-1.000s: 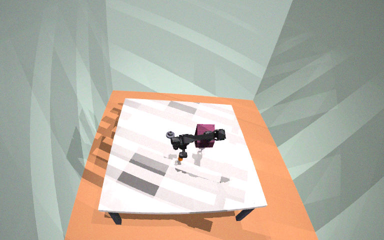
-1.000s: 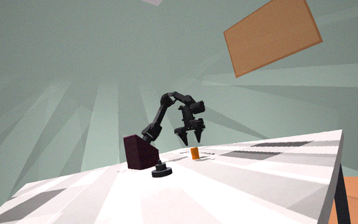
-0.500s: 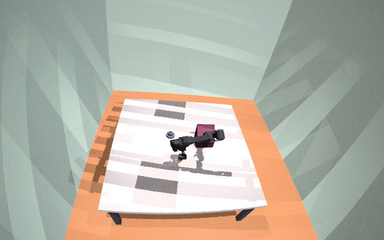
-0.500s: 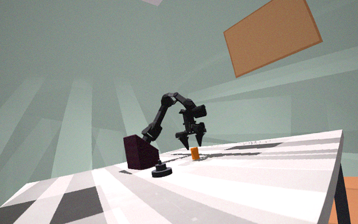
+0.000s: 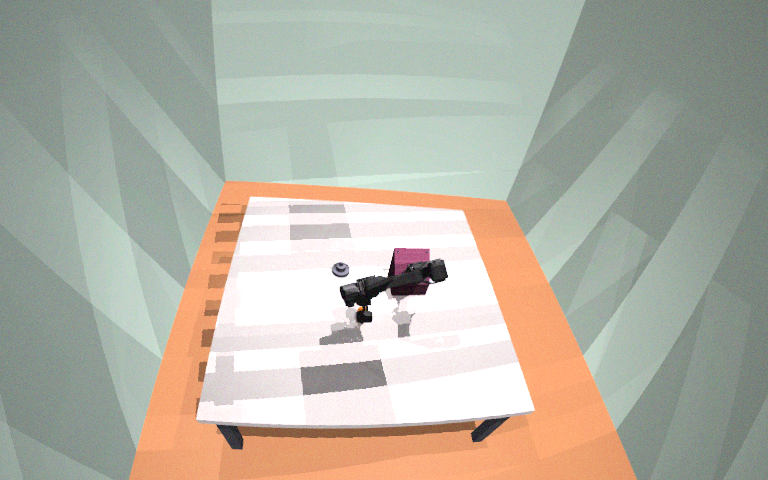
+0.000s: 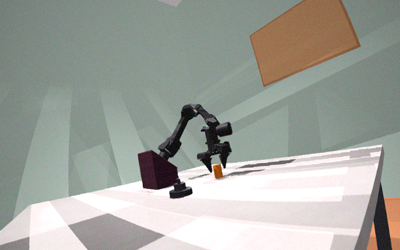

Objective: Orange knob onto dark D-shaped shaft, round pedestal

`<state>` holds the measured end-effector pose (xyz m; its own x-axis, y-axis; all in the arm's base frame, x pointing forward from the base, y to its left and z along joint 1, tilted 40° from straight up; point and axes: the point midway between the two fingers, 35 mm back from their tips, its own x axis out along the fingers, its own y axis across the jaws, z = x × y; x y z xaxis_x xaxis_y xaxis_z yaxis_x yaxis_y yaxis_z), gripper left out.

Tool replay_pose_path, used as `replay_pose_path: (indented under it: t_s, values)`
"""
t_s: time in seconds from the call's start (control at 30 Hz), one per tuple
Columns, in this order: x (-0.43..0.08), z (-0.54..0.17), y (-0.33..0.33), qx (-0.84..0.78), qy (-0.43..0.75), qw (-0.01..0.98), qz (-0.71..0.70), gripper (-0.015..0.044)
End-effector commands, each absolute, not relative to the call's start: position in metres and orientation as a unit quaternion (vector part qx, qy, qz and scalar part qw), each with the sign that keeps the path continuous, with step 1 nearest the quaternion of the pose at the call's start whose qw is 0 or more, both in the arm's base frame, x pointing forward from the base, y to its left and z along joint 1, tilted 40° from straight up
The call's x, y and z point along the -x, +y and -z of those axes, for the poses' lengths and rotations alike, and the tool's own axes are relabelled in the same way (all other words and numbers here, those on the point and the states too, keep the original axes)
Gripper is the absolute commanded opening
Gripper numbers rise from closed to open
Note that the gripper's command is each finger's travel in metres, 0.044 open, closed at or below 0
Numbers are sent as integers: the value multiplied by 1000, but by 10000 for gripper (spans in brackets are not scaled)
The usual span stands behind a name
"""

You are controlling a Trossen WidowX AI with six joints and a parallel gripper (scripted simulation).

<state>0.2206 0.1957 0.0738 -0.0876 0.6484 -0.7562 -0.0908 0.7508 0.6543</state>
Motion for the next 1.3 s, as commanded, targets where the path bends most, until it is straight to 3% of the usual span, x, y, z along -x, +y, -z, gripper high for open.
replay_pose_path:
  t_s: [0.0, 0.4, 0.73, 0.97, 1.13, 1.27]
  values:
    - [-219, -67, 200, -205, 680, 644, -284, 440]
    - [-216, -55, 210, -206, 680, 643, -285, 440]
    - [-216, -55, 210, -206, 680, 643, -285, 177]
    - [-216, -55, 210, -206, 680, 643, -285, 131]
    - [-222, -65, 201, -204, 680, 644, -283, 0]
    - [-229, -83, 184, -201, 681, 646, -281, 0]
